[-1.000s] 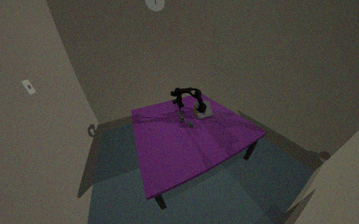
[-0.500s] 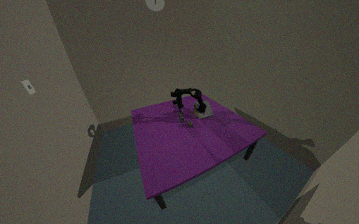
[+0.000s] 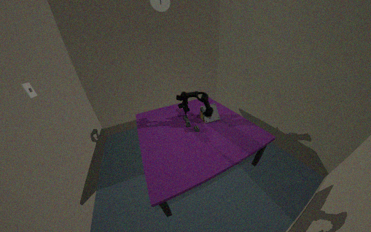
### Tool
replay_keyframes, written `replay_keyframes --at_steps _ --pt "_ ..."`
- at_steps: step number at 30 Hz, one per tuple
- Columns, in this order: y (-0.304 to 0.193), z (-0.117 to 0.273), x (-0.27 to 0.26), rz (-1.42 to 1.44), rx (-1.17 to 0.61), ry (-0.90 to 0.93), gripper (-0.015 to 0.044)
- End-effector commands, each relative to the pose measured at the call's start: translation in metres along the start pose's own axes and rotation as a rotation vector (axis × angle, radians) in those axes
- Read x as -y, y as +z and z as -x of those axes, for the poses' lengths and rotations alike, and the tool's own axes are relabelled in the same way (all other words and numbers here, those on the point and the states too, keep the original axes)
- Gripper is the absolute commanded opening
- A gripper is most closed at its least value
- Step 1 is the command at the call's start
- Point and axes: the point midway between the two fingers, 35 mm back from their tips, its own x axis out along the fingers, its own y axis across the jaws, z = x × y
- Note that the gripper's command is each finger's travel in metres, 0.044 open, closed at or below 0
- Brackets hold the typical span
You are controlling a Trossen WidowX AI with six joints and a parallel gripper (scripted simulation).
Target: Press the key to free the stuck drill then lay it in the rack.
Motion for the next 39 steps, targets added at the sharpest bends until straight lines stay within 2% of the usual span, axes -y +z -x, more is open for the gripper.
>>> replay_keyframes --at_steps 1,39 --pt "-0.003 -0.008 -0.001 -0.002 -0.02 0.005 0.0" --pt "-0.008 -0.021 -0.003 -0.002 -0.02 0.006 0.0"
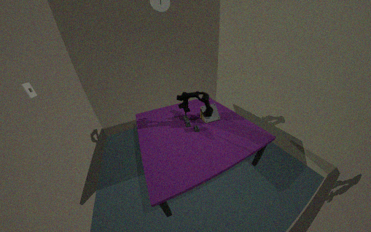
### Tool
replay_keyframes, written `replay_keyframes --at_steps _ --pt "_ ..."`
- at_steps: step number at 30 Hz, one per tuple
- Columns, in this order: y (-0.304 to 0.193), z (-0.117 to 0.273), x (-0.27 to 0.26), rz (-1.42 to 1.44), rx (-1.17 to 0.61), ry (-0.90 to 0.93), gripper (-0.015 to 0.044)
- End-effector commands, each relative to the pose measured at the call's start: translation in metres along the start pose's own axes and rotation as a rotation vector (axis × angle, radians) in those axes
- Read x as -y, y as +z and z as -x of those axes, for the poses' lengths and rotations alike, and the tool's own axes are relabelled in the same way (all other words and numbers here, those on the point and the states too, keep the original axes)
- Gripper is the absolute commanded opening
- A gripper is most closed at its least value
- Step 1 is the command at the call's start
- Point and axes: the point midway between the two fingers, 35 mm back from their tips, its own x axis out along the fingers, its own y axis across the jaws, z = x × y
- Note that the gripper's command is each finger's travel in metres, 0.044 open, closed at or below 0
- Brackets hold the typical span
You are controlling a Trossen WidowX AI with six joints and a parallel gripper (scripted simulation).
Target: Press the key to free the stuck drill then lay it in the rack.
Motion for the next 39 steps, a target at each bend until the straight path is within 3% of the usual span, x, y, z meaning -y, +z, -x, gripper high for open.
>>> replay_keyframes --at_steps 1,21,31,34,38,39 --pt "-0.007 -0.018 -0.003 -0.011 -0.047 0.023 0.0" --pt "-0.008 -0.028 -0.005 -0.011 -0.047 0.023 0.0" --pt "0.002 0.049 0.002 -0.011 -0.047 0.021 0.0262" --pt "0.005 0.041 -0.001 0.012 -0.035 0.015 0.0341" --pt "0.017 0.018 -0.053 0.479 -0.033 0.003 0.044" --pt "0.018 0.01 -0.069 0.623 -0.033 0.004 0.044"
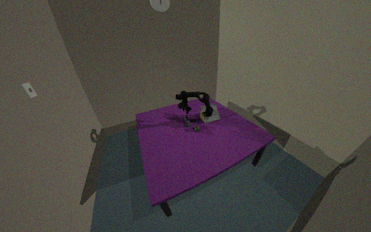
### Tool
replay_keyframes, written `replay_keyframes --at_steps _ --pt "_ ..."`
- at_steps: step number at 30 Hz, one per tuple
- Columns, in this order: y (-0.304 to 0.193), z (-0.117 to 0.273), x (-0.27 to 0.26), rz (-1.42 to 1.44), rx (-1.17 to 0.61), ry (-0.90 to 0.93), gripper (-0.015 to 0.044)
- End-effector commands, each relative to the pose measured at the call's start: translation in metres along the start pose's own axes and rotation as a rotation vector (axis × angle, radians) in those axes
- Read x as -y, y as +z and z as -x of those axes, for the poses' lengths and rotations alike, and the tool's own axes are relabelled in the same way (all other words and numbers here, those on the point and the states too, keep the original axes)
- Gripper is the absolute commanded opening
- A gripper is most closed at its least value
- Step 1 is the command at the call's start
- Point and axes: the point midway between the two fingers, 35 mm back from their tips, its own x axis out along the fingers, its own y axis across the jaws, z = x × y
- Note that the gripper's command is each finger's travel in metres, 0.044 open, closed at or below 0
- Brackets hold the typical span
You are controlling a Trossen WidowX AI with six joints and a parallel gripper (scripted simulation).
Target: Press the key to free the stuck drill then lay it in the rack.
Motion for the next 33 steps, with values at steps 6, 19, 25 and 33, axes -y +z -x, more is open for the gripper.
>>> replay_keyframes --at_steps 6,19,25,33 --pt "0.032 -0.061 -0.123 1.129 0.006 0.024 0.044" --pt "0.031 -0.069 -0.138 1.266 0.013 0.035 0.044" --pt "0.031 -0.069 -0.138 1.266 0.013 0.035 0.044" --pt "0.031 -0.081 -0.135 1.266 0.013 0.034 0.044"
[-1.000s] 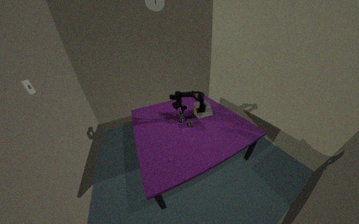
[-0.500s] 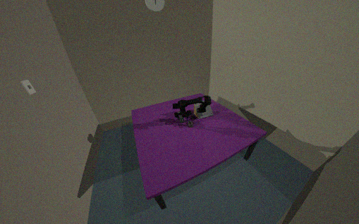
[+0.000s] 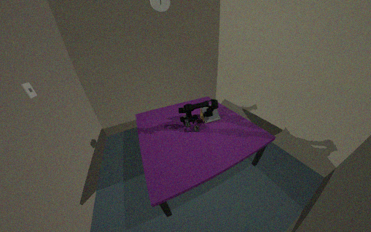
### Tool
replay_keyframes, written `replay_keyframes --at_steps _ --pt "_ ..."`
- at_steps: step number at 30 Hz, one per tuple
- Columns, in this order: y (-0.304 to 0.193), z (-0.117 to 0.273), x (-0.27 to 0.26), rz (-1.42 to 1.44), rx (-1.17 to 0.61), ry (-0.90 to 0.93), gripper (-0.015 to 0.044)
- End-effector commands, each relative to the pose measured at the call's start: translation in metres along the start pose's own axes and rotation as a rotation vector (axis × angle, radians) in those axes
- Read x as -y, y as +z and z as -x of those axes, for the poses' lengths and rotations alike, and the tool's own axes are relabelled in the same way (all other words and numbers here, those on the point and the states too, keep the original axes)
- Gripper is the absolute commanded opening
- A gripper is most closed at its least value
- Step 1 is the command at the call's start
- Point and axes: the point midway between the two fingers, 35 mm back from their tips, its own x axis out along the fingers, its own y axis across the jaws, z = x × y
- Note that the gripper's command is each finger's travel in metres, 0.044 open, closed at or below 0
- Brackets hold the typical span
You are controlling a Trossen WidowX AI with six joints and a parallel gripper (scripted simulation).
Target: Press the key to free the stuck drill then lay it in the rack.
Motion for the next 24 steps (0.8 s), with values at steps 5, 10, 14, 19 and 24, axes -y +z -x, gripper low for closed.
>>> replay_keyframes --at_steps 5,10,14,19,24 --pt "-0.003 -0.013 0.0 -0.006 0.004 0.002 0.044" --pt "-0.005 -0.02 0.0 -0.006 0.004 0.002 0.044" --pt "-0.007 -0.027 0.0 -0.006 0.004 0.002 0.044" --pt "-0.009 -0.035 -0.001 -0.006 0.005 0.002 0.044" --pt "-0.011 -0.042 -0.001 -0.006 0.005 0.002 0.044"
